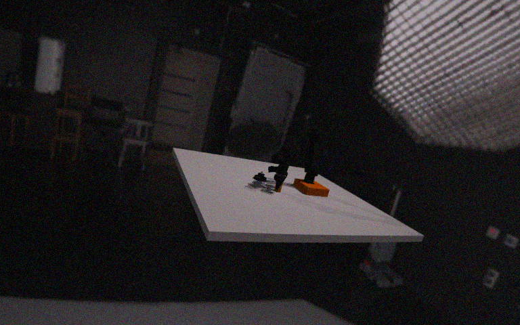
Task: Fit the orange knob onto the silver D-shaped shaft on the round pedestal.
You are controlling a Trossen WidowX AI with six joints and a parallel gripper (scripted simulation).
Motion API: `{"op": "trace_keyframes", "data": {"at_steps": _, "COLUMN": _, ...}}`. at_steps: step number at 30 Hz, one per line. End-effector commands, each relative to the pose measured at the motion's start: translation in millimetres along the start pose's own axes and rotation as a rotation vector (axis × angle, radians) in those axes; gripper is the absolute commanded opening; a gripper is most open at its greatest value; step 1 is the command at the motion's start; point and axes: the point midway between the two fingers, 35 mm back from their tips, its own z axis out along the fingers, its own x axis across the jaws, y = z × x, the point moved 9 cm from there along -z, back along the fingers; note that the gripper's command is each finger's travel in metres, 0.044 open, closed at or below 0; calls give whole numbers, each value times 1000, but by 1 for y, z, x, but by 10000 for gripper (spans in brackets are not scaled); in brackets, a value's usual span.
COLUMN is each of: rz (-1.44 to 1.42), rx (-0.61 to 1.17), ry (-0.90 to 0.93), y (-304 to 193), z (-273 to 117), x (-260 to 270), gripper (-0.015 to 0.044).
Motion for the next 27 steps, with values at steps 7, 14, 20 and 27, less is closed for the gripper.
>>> {"op": "trace_keyframes", "data": {"at_steps": 7, "rz": 4, "rx": 10, "ry": -20, "y": -2, "z": 12, "x": -4, "gripper": 414}}
{"op": "trace_keyframes", "data": {"at_steps": 14, "rz": 4, "rx": 10, "ry": -20, "y": -2, "z": 12, "x": -4, "gripper": 230}}
{"op": "trace_keyframes", "data": {"at_steps": 20, "rz": 4, "rx": 10, "ry": -20, "y": -2, "z": 12, "x": -4, "gripper": 170}}
{"op": "trace_keyframes", "data": {"at_steps": 27, "rz": 4, "rx": 10, "ry": -20, "y": -2, "z": 10, "x": -3, "gripper": 65}}
